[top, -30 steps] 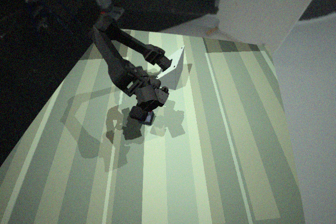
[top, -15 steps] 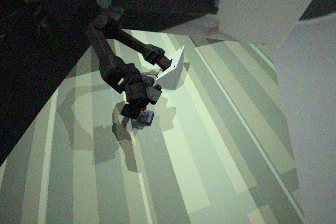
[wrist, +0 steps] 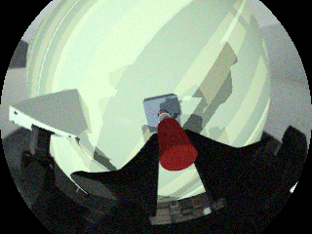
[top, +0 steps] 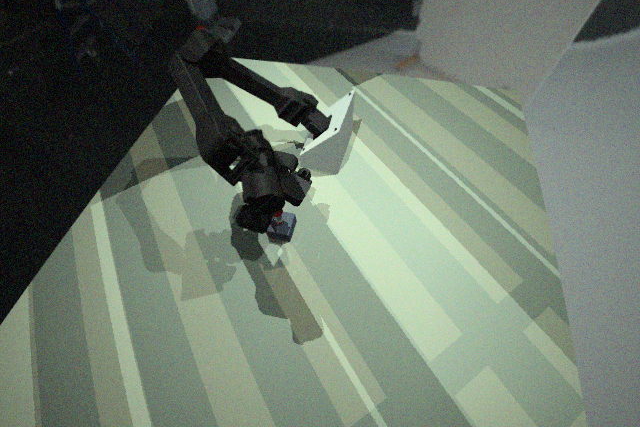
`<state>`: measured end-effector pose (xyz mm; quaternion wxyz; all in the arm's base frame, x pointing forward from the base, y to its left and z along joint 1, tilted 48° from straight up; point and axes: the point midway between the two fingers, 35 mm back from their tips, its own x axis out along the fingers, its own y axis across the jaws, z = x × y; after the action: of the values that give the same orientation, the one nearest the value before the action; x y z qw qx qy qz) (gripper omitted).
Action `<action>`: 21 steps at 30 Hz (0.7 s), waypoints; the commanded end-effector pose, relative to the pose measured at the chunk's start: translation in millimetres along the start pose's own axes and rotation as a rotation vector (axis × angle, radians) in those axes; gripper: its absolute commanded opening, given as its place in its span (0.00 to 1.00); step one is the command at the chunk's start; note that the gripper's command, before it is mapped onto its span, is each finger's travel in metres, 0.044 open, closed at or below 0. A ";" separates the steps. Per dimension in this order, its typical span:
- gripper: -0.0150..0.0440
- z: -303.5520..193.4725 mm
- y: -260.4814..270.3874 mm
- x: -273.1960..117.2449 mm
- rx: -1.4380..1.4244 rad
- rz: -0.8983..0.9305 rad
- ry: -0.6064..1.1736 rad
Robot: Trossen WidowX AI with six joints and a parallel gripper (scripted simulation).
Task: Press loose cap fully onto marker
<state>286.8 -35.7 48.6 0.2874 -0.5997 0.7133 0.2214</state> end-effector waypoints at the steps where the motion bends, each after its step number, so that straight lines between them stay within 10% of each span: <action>1: 0.25 -0.3 -0.3 7.1 -0.003 -0.003 0.002; 21: 0.25 -1.6 0.6 38.4 -0.003 -0.003 0.005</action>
<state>282.6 -61.1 27.0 0.2879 -0.6001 0.7132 0.2198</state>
